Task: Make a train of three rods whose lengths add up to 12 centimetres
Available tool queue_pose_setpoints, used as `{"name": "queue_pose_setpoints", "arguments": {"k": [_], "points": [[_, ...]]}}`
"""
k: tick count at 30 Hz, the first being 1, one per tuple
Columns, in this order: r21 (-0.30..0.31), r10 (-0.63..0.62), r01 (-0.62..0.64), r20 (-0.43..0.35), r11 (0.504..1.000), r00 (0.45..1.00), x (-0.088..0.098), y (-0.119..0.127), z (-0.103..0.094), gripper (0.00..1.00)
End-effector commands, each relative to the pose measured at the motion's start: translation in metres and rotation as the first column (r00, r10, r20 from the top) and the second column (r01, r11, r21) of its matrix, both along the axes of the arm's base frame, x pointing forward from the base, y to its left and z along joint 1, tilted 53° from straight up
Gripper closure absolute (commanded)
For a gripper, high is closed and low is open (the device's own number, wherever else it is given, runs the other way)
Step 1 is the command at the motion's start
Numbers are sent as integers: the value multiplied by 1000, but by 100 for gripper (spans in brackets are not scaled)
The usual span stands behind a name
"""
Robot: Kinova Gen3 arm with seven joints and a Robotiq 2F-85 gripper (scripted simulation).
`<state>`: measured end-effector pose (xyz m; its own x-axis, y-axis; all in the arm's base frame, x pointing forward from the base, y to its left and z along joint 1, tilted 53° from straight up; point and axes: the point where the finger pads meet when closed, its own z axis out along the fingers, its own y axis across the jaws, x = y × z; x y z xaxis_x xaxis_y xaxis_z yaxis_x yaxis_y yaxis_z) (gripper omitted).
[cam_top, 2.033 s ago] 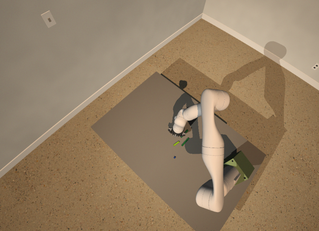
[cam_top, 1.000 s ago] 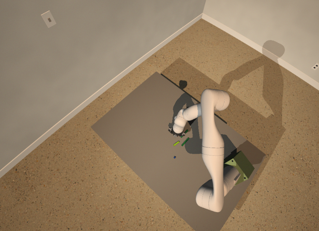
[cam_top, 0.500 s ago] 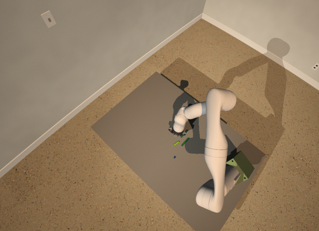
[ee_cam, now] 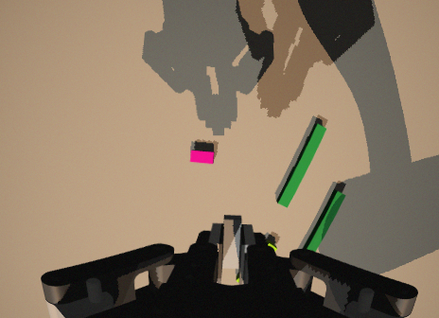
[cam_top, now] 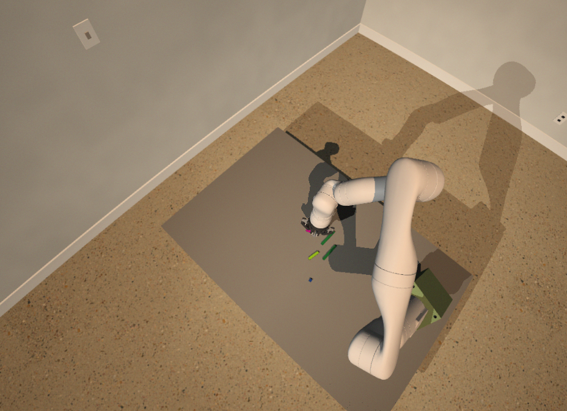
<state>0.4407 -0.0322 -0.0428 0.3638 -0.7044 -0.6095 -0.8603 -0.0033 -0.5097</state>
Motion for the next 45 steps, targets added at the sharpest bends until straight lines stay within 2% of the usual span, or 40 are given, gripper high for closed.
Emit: {"name": "queue_pose_setpoints", "arguments": {"k": [1,8,11,13,15,16,20,23,27,30,32,35,45], "points": [[-2,-6,6,1,1000,1000,0,-3,0,95],[-8,3,-3,10,1000,1000,-1,-2,1,95],[-43,54,-51,62,998,997,-4,5,6,95],[-90,120,-109,126,990,985,-9,14,13,95],[-90,120,-109,126,990,985,-9,14,13,95],[-121,163,-144,165,982,973,-12,20,17,95],[-275,367,-283,329,919,870,-29,46,37,95],[-392,506,-352,422,850,752,-42,65,52,95],[-538,661,-397,503,744,557,-62,89,72,95],[-606,724,-401,526,687,446,-73,101,82,95],[-606,724,-401,526,687,446,-73,101,82,95],[-631,745,-400,532,665,402,-77,106,86,95],[-632,747,-399,532,664,399,-78,106,87,95]]}}
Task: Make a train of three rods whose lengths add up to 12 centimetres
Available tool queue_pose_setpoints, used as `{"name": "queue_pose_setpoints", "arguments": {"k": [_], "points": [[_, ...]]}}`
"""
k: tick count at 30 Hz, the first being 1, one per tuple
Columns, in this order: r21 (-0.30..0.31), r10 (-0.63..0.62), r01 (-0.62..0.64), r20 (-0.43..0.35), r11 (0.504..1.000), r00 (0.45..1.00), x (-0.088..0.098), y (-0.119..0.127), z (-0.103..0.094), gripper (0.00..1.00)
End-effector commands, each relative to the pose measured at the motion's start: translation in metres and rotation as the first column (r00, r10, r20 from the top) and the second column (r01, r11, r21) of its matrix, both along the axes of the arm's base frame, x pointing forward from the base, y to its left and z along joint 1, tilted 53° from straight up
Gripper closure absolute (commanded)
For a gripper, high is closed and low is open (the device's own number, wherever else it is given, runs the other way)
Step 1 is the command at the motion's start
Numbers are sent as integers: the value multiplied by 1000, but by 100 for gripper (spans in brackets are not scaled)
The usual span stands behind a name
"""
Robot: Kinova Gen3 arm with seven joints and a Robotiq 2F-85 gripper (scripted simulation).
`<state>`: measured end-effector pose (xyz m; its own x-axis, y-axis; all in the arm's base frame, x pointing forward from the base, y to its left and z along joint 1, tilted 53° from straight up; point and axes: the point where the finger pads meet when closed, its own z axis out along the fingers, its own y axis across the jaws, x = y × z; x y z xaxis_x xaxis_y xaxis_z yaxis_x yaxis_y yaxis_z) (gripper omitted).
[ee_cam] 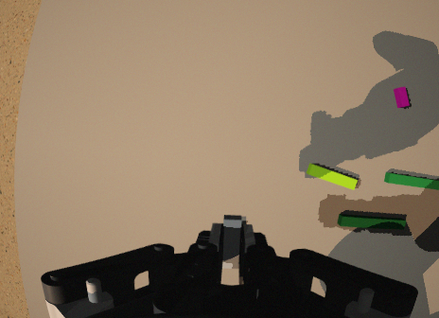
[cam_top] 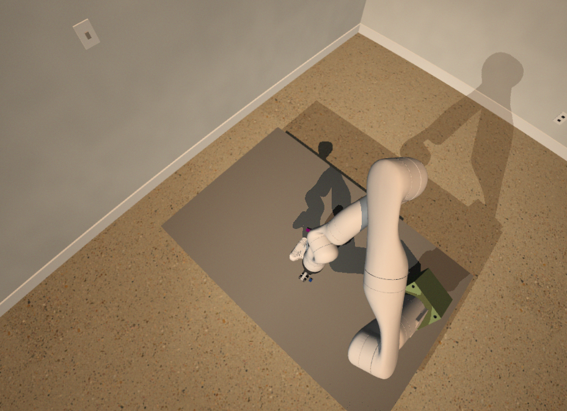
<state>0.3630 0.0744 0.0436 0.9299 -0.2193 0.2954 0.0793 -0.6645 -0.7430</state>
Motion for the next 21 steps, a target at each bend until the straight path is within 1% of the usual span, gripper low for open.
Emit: {"name": "queue_pose_setpoints", "arguments": {"k": [1,12,21], "points": [[-1,-1,1,0,1000,1000,0,0,0,95],[-5,-3,3,-1,1000,1000,1,1,-1,95],[-10,-6,6,-2,1000,1000,5,9,-8,95]]}}
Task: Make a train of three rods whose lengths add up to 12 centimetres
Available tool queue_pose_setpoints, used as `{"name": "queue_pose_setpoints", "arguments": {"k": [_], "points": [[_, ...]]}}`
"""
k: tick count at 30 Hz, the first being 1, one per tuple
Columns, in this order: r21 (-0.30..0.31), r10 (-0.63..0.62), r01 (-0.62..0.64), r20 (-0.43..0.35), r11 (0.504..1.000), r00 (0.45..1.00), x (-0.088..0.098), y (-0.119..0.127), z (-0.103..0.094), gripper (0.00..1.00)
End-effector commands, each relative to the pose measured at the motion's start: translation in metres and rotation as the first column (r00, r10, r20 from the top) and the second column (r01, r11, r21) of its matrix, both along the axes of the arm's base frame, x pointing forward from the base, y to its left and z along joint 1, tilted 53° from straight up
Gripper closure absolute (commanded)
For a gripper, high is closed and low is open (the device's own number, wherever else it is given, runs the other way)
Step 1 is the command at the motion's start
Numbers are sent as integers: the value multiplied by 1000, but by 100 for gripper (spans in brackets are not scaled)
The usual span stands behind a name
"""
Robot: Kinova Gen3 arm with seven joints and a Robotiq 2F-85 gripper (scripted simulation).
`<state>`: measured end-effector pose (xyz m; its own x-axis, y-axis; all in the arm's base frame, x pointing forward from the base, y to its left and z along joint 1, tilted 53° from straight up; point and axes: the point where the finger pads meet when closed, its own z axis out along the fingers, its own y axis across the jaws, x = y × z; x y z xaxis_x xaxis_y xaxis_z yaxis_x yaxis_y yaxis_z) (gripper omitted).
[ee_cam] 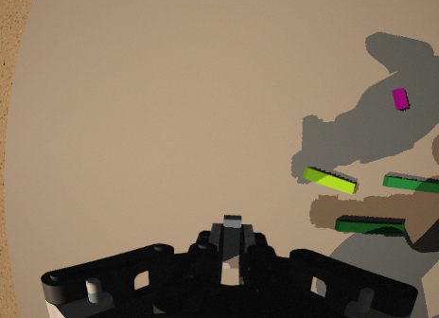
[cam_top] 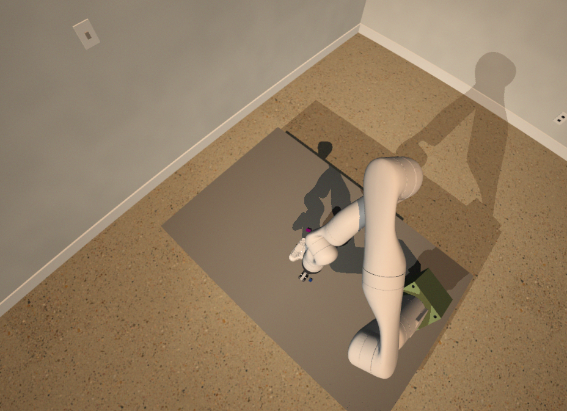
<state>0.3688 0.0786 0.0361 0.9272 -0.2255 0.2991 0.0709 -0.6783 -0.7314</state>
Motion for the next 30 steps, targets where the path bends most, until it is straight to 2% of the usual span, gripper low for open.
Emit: {"name": "queue_pose_setpoints", "arguments": {"k": [1,15,30], "points": [[7,7,-7,-2,1000,1000,0,6,-2,95],[7,7,-7,-2,1000,1000,19,43,-33,95],[7,7,-7,-2,1000,1000,27,59,-47,95]]}}
